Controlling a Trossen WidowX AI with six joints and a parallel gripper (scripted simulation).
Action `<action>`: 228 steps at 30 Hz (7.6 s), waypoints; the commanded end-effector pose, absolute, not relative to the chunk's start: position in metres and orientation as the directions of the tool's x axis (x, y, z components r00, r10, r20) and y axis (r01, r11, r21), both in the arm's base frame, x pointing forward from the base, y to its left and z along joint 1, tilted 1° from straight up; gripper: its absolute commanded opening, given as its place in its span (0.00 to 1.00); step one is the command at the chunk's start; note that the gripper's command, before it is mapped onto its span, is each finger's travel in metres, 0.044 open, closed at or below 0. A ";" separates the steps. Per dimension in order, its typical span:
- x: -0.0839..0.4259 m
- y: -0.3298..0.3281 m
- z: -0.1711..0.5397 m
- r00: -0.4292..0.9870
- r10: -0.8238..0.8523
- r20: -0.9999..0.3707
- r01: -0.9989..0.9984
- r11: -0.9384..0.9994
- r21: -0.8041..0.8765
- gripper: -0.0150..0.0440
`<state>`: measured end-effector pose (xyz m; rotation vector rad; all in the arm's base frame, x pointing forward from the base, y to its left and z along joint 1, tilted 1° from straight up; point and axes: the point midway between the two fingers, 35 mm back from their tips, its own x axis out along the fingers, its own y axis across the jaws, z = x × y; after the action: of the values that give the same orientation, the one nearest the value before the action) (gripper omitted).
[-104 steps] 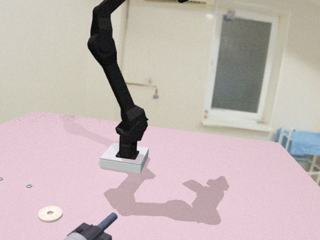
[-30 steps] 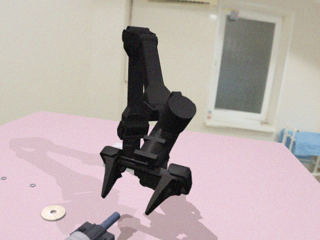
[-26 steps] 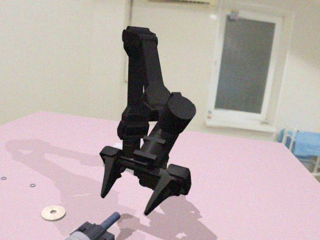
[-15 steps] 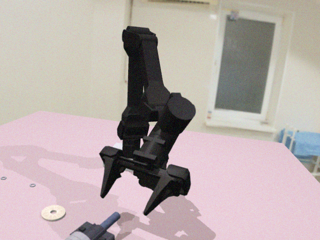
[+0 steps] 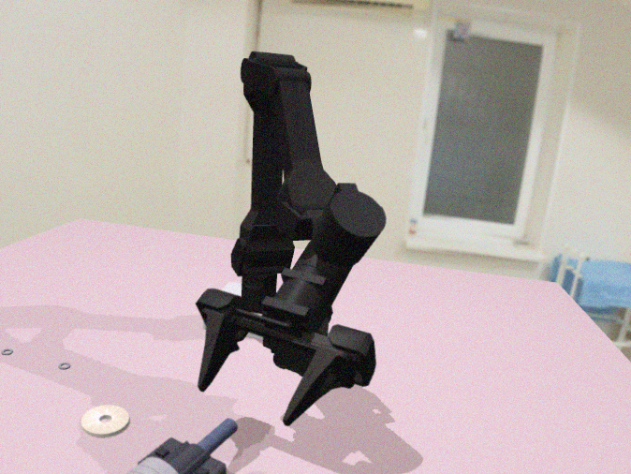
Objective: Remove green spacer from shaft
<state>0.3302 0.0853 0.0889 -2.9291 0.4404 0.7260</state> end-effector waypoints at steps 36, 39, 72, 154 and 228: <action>0.347 0.080 0.082 0.845 -0.259 -0.468 -0.300 -0.954 -0.014 1.00; 0.351 0.079 0.080 0.845 -0.259 -0.467 -0.300 -0.954 -0.014 1.00; 0.369 0.073 0.070 0.847 -0.260 -0.465 -0.300 -0.954 -0.014 1.00; 0.367 0.072 0.060 0.846 -0.260 -0.465 -0.300 -0.954 -0.013 0.25; 0.360 0.074 0.059 0.846 -0.260 -0.466 -0.300 -0.954 -0.013 0.25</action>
<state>0.3612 0.0741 0.0600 -2.9406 0.4447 0.7219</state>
